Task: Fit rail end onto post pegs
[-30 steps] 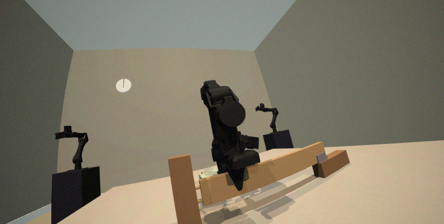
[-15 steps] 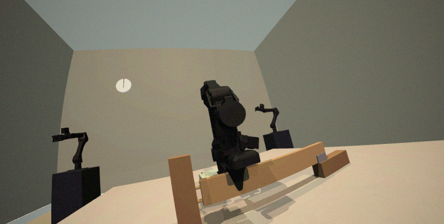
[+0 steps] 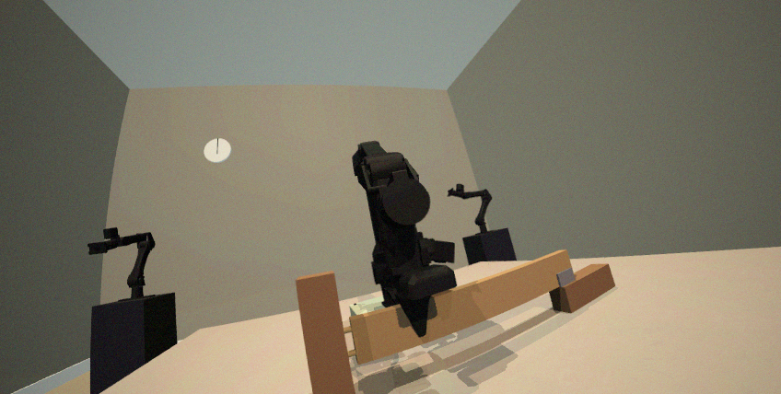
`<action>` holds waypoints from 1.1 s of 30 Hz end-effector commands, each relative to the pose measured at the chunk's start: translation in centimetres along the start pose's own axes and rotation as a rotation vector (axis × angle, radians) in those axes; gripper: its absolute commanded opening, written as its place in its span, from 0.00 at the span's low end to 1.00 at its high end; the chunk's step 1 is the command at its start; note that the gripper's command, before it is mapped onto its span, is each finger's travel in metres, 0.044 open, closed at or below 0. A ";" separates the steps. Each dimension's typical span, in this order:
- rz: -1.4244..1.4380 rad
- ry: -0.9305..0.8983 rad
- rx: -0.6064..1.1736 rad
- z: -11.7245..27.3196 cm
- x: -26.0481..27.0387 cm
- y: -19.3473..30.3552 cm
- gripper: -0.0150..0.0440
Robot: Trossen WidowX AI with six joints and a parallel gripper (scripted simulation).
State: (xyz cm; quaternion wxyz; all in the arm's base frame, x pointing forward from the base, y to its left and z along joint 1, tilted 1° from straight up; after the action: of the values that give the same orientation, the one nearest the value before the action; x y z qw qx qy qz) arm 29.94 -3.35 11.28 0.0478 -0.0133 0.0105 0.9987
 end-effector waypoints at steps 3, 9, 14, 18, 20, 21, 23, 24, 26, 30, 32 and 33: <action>0.001 0.003 0.004 -0.1 -0.1 0.3 0.25; 0.001 0.003 0.004 -0.1 -0.1 0.5 0.25; 0.001 0.003 0.004 -0.1 -0.1 0.6 0.25; 0.001 0.003 0.004 0.0 -0.1 0.7 0.25; 0.001 0.003 0.004 0.0 -0.1 0.8 0.25; 0.001 0.003 0.004 0.0 -0.1 0.8 0.25; 0.001 0.003 0.004 0.0 -0.1 0.9 0.25; 0.001 0.003 0.004 0.0 -0.1 0.9 0.25; 0.001 0.003 0.004 0.1 -0.1 1.0 0.25; 0.001 0.003 0.004 0.1 -0.2 1.1 0.25; 0.001 0.003 0.004 0.1 -0.2 1.1 0.25; 0.001 0.003 0.004 0.1 -0.2 1.2 0.25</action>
State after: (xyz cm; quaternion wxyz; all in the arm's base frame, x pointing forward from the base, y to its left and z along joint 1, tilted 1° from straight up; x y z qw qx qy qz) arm 29.93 -4.26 11.26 0.0489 -0.0139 0.0108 0.9986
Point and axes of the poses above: the point midway between the two fingers, 35 mm back from their tips, its own z axis back along the fingers, its own x axis across the jaws, y = z × x, the point moved 5 cm from there along z, back along the fingers, and after that the axes turned 8 degrees about -z, right-handed, at the moved point
